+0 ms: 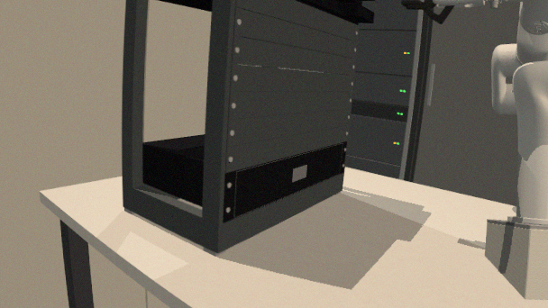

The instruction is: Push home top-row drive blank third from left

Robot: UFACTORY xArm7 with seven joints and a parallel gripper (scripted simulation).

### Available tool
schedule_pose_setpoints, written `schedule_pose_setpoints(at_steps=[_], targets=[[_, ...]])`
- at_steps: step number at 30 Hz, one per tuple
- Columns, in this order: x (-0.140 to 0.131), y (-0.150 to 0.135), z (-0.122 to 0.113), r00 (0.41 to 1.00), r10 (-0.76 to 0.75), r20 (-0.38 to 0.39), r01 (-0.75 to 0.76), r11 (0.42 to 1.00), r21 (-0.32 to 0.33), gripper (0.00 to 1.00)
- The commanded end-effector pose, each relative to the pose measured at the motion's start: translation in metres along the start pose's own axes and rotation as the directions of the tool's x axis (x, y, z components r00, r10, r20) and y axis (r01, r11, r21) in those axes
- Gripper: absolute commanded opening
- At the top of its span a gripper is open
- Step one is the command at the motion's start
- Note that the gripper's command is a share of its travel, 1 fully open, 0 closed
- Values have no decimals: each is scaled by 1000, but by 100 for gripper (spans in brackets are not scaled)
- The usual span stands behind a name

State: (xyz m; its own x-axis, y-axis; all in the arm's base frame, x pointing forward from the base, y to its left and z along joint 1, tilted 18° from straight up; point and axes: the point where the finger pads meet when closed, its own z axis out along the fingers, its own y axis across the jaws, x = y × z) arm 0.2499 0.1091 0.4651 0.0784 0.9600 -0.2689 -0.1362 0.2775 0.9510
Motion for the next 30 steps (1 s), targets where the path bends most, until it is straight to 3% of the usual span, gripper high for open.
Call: schedule_pose_setpoints(at_steps=[1, 20, 21, 30], targets=[[0, 1, 0, 1000, 2, 0, -2, 1000, -1, 100], [0, 1, 0, 1000, 2, 0, -2, 1000, -1, 100], [0, 1, 0, 1000, 2, 0, -2, 1000, -1, 0], [0, 1, 0, 1000, 2, 0, -2, 1000, -1, 0]])
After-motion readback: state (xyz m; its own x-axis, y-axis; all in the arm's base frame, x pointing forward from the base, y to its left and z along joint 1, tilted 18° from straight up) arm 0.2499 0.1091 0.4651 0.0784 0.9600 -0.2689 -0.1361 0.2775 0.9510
